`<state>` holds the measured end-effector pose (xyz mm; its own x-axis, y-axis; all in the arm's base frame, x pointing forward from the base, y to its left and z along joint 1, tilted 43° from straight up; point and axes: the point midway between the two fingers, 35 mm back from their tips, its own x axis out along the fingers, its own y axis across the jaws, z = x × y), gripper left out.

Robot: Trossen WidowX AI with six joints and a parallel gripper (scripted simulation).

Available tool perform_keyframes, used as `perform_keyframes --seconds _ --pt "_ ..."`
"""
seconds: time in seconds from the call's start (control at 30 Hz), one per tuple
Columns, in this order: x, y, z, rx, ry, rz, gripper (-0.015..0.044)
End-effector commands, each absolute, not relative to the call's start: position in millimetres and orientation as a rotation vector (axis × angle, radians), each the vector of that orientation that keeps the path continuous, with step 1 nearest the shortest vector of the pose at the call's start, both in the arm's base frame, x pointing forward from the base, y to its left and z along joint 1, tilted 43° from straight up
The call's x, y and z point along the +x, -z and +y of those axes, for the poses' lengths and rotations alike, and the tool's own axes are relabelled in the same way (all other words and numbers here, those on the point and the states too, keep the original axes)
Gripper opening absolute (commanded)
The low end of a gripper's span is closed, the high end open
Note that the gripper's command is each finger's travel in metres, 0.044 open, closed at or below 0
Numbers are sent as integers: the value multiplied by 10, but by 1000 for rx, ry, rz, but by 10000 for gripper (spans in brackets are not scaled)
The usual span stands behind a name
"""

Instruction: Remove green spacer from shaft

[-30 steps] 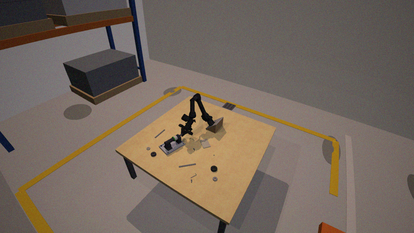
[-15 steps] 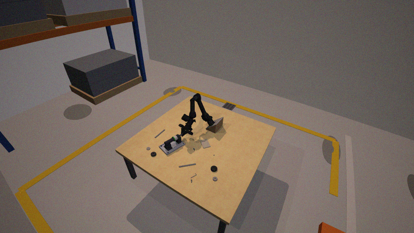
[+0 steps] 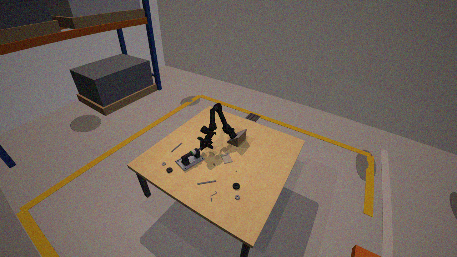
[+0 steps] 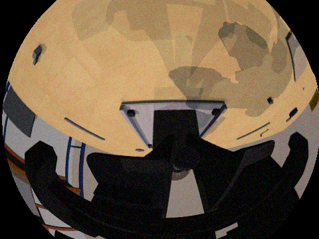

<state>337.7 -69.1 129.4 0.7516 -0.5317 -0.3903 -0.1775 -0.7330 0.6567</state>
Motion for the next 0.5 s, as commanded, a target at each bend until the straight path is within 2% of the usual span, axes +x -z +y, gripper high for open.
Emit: perform_keyframes --seconds 0.0,0.47 --pt "3370 -1291 -690 2343 768 -531 0" --pt "3357 -1289 -689 2343 768 -531 0"
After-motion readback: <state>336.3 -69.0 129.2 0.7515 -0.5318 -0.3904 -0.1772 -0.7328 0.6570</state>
